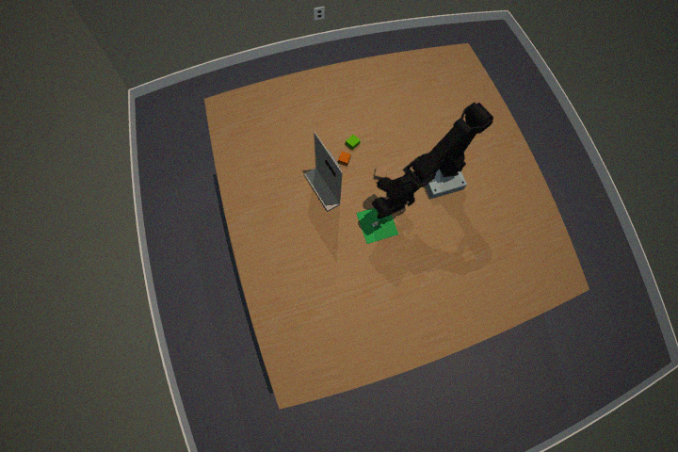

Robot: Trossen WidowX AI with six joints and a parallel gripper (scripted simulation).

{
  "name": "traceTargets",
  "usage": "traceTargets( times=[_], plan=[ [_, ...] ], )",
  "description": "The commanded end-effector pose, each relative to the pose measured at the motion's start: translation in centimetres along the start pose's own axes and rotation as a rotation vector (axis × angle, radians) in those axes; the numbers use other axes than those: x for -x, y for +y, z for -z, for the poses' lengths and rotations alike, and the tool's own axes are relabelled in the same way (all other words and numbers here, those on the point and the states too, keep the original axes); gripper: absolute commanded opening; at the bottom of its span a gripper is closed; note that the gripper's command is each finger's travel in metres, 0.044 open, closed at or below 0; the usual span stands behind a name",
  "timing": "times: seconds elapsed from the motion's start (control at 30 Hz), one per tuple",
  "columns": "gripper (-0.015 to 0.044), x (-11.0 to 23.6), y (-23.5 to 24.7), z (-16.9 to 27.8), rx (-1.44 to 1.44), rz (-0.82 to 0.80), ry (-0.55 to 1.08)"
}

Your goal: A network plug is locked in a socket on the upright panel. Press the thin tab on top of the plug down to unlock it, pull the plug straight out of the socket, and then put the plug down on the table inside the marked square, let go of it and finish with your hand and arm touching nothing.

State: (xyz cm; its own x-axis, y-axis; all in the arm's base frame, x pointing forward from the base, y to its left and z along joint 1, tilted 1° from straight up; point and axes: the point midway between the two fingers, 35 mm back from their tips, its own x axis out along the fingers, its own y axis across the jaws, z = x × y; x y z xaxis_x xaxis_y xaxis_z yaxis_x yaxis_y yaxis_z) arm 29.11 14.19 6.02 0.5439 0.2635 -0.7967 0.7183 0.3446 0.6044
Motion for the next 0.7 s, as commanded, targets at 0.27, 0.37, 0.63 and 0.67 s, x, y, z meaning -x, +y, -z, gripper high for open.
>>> traceTargets(
  times=[0.27,0.37,0.63,0.67],
  plan=[
    [0.0156,2.1,1.5,0.0,0.004,-0.004,-0.001],
    [0.0156,2.7,1.8,0.0,0.004,-0.004,-0.001],
    [0.0156,4.1,2.4,0.0,0.004,-0.004,-0.002],
    [0.0156,4.3,2.5,0.0,0.004,-0.004,-0.002]
  ],
)
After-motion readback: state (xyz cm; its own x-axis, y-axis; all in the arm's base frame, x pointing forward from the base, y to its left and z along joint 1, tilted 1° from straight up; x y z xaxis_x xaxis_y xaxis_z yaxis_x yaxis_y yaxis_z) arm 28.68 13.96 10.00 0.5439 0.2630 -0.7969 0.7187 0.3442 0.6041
